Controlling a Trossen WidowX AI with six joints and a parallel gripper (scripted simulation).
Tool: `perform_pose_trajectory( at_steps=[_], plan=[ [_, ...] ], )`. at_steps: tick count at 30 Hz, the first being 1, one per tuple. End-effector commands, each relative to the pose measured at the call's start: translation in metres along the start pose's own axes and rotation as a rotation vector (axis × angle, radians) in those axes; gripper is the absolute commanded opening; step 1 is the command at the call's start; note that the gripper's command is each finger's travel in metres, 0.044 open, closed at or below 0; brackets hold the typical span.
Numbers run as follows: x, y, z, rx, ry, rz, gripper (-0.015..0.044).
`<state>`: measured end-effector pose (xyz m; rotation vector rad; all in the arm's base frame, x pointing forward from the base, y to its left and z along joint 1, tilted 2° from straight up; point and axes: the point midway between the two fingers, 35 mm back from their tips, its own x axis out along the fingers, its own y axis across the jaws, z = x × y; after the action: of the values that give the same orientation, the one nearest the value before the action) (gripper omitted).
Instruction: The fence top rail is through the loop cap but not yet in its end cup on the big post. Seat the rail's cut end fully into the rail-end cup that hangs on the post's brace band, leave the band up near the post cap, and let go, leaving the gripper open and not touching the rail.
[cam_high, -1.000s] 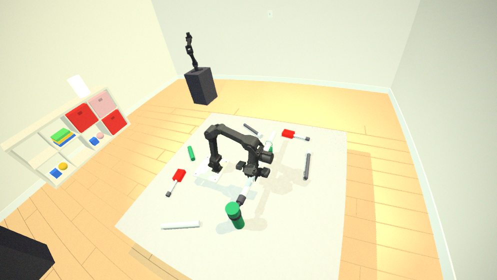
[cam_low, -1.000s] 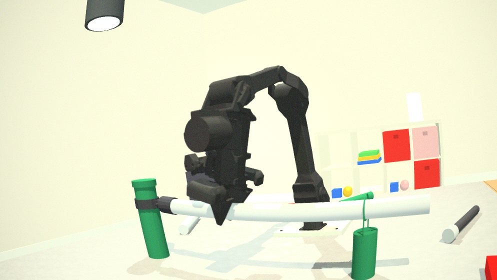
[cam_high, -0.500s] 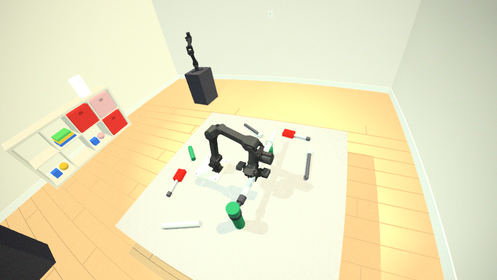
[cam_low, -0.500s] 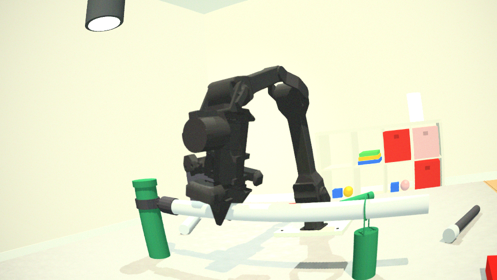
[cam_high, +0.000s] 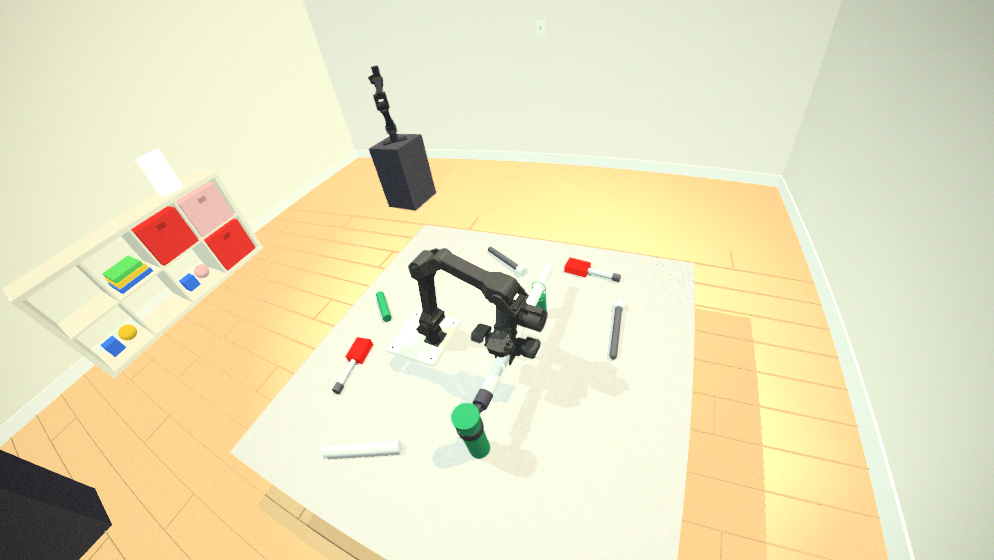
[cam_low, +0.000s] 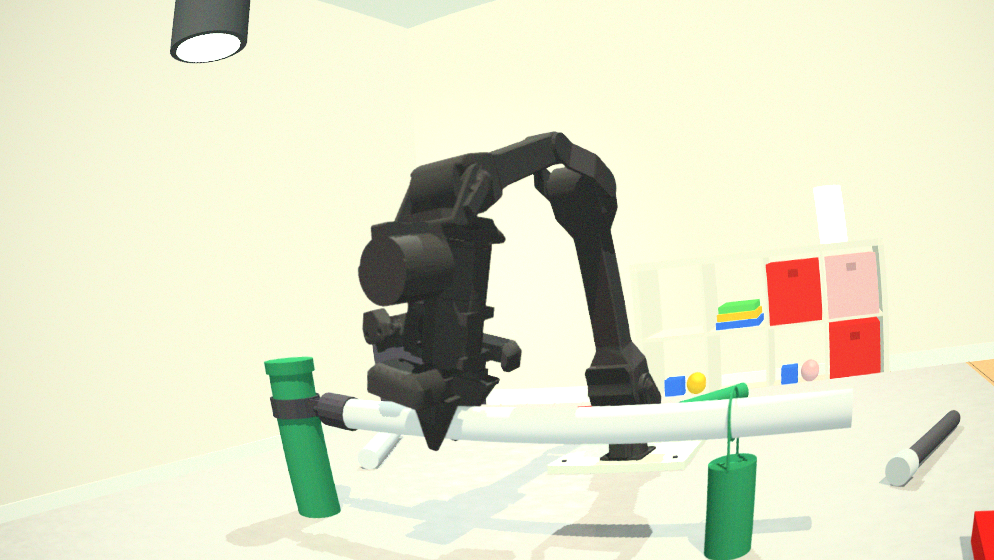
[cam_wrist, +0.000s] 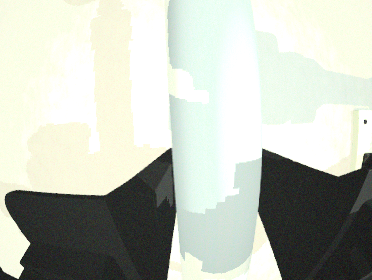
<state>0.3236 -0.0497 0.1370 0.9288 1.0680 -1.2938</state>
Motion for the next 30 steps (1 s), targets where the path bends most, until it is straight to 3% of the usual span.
perform_pose_trajectory(
  at_steps=[1, 30],
  plan=[
    [-0.002, 0.002, 0.005, 0.0, -0.011, 0.008, 0.0],
    [-0.001, 0.002, 0.016, 0.0, -0.012, 0.008, 0.0]
  ],
)
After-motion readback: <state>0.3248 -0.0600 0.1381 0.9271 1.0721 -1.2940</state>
